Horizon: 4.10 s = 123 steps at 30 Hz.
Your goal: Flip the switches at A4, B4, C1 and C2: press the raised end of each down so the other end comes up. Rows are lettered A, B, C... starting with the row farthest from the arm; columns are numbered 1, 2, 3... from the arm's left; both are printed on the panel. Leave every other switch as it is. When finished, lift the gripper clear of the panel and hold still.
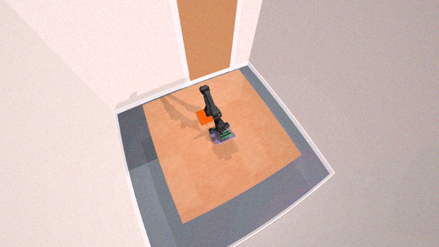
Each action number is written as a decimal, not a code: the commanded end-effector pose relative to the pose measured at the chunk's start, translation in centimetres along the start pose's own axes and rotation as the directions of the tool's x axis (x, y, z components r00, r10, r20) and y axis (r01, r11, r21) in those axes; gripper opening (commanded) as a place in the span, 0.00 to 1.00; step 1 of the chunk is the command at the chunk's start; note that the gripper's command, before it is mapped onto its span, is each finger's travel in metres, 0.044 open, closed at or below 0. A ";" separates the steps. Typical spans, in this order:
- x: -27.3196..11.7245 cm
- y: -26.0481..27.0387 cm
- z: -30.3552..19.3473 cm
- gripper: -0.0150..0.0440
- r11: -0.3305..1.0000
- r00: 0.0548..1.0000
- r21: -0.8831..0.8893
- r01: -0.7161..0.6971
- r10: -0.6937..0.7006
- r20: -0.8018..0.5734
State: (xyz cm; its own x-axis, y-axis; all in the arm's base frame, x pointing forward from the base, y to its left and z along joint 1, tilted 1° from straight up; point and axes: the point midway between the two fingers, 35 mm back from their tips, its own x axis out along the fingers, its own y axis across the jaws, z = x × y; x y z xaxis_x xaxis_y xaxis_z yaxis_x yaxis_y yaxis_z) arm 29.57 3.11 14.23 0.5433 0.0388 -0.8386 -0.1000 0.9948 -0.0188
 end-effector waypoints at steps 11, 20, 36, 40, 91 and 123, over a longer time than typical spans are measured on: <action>0.2 0.0 0.0 0.25 1.000 1.000 -0.002 -0.003 0.003 0.000; 0.4 0.0 0.0 0.25 1.000 1.000 -0.002 -0.003 0.003 0.000; -6.1 0.2 -0.4 0.25 1.000 1.000 -0.001 -0.004 0.004 0.022; -5.9 2.9 -2.0 0.25 1.000 1.000 0.002 -0.007 0.007 0.008; -0.1 7.7 -6.1 0.25 1.000 0.999 0.003 -0.010 0.010 0.047; 0.2 7.7 -6.1 0.25 1.000 0.999 0.003 -0.010 0.010 0.047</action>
State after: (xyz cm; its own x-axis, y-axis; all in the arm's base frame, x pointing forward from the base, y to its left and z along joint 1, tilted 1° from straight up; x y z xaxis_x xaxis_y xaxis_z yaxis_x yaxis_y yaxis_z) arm 23.79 10.19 10.64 0.5817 0.0500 -0.8119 -0.0992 0.9950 -0.0098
